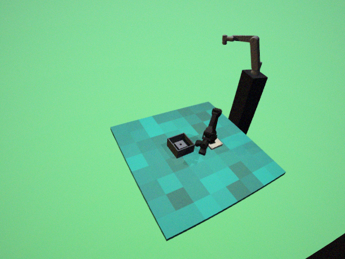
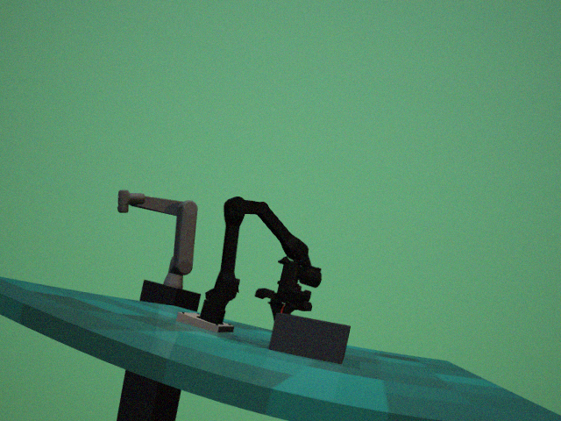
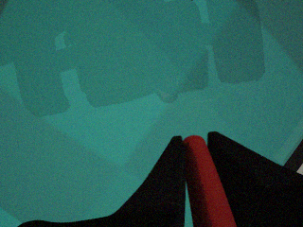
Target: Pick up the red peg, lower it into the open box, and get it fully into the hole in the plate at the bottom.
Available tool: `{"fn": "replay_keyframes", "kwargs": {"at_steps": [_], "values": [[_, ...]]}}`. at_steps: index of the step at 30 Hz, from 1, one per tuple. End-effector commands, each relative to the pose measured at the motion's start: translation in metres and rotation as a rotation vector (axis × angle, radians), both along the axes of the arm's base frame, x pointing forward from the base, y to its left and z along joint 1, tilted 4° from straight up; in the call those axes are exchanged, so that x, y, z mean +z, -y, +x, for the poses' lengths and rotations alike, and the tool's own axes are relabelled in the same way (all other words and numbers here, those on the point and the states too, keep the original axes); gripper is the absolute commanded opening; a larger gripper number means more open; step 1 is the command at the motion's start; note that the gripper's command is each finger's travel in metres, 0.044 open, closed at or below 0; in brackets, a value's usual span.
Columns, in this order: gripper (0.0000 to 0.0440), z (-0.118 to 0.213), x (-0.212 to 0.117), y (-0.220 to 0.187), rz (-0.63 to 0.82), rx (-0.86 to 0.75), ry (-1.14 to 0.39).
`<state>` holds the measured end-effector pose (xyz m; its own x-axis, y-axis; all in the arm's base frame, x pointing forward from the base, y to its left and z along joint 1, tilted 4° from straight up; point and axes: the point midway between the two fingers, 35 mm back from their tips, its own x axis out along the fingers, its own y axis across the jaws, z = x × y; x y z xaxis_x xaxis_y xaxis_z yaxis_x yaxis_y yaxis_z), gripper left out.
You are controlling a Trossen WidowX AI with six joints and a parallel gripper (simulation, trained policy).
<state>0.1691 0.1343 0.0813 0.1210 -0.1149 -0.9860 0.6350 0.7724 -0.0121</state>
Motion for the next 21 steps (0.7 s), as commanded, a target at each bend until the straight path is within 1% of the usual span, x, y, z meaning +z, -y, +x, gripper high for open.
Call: {"fn": "replay_keyframes", "kwargs": {"at_steps": [1,8,21], "values": [[0.0000,0.007,0.021,0.003,0.008,-0.005,0.045],[0.0001,0.023,0.054,0.013,0.008,-0.067,0.119],[0.0000,0.067,0.080,0.047,-0.014,-0.228,0.225]]}}
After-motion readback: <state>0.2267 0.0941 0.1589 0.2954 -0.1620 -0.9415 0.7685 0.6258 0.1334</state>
